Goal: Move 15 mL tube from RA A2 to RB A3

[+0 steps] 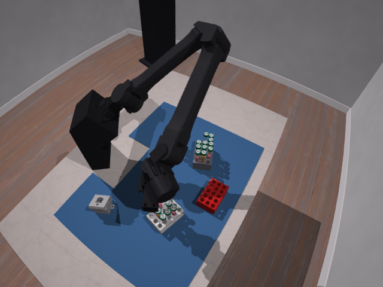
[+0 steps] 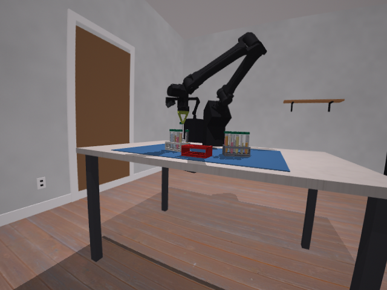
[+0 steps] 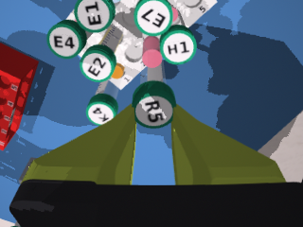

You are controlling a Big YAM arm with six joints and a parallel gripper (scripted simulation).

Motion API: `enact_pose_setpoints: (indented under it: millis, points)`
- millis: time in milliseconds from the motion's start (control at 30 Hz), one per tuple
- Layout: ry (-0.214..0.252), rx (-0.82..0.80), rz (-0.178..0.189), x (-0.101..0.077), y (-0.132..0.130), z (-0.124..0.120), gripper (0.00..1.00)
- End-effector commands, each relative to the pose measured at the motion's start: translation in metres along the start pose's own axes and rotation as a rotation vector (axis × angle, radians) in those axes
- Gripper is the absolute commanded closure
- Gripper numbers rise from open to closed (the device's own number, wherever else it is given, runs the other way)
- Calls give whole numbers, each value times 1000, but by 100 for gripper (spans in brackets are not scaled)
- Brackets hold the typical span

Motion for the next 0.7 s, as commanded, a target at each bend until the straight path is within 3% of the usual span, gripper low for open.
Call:
enact_pose_setpoints:
  millis: [0, 667]
  points:
    - [10, 2, -5, 7, -1, -2, 100]
    - [5, -5, -2, 12, 4, 2, 100]
Point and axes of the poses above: the point where the finger pads meet when closed, its own x axis out along the fingers, its own y axis across the jaws, z = x × y, the point moved 4 cm from there along -x, back along the fingers, and after that the axes turned 3 degrees about -x, right-handed, at the moved point
